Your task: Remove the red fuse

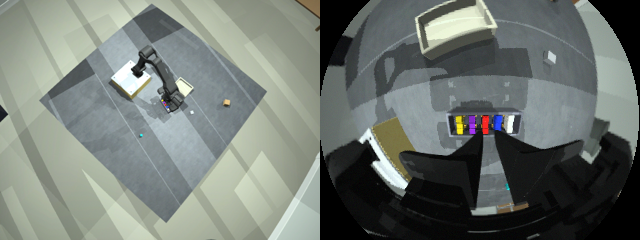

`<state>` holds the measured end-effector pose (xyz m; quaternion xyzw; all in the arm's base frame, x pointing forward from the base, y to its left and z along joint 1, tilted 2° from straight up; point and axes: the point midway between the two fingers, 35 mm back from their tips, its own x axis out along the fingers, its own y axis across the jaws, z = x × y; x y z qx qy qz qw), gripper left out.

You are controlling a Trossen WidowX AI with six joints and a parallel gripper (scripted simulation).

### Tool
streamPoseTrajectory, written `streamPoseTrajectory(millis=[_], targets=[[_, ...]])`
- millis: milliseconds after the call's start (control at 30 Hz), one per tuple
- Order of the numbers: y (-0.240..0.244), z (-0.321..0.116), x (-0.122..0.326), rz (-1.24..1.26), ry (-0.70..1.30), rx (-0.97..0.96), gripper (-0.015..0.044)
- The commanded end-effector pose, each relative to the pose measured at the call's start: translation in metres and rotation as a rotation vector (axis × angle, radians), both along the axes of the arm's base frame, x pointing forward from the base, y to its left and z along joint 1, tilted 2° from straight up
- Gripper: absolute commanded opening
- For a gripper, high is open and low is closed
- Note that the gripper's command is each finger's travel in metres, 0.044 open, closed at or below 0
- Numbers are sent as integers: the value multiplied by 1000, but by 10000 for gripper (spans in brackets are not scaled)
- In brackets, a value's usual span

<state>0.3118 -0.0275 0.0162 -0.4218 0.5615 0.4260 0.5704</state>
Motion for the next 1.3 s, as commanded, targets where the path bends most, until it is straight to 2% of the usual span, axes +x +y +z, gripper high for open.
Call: streamPoseTrajectory(millis=[0, 1267], targets=[[1, -7, -1, -5, 7, 6, 74], [1, -30, -1, -5, 8, 6, 74]])
